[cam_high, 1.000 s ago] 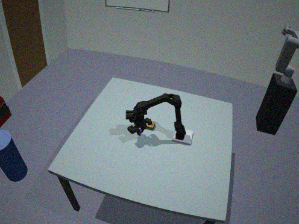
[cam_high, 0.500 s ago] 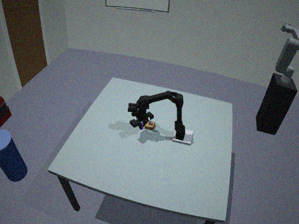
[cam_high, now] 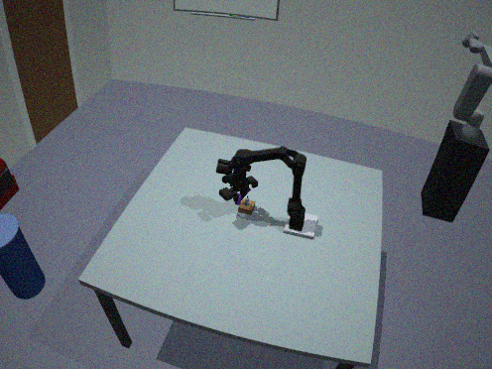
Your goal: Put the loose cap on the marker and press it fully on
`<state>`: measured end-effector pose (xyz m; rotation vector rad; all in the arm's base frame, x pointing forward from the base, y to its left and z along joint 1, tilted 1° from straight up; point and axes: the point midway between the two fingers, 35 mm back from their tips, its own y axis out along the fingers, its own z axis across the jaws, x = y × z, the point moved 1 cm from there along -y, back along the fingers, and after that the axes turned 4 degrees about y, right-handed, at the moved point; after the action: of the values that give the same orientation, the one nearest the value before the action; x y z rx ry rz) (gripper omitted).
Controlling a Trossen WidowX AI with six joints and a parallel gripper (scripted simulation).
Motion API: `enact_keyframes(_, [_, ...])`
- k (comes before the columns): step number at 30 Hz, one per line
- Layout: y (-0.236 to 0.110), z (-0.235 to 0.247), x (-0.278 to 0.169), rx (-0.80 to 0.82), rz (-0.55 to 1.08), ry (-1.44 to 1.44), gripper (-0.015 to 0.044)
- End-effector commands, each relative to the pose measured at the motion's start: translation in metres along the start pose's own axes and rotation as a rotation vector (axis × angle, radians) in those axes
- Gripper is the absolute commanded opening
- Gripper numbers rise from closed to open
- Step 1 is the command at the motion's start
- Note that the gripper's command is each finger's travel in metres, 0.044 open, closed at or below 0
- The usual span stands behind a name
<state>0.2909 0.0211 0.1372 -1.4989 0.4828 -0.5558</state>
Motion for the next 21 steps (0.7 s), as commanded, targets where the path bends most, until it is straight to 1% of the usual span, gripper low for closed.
enact_keyframes(1, [-0.005, -0.015, 0.005, 0.001, 0.002, -0.003, 0.0])
enact_keyframes(17, [-0.018, -0.064, 0.017, -0.003, 0.0, -0.004, 0.0])
enact_keyframes(21, [-0.019, -0.069, 0.018, -0.004, 0.0, -0.004, 0.0])
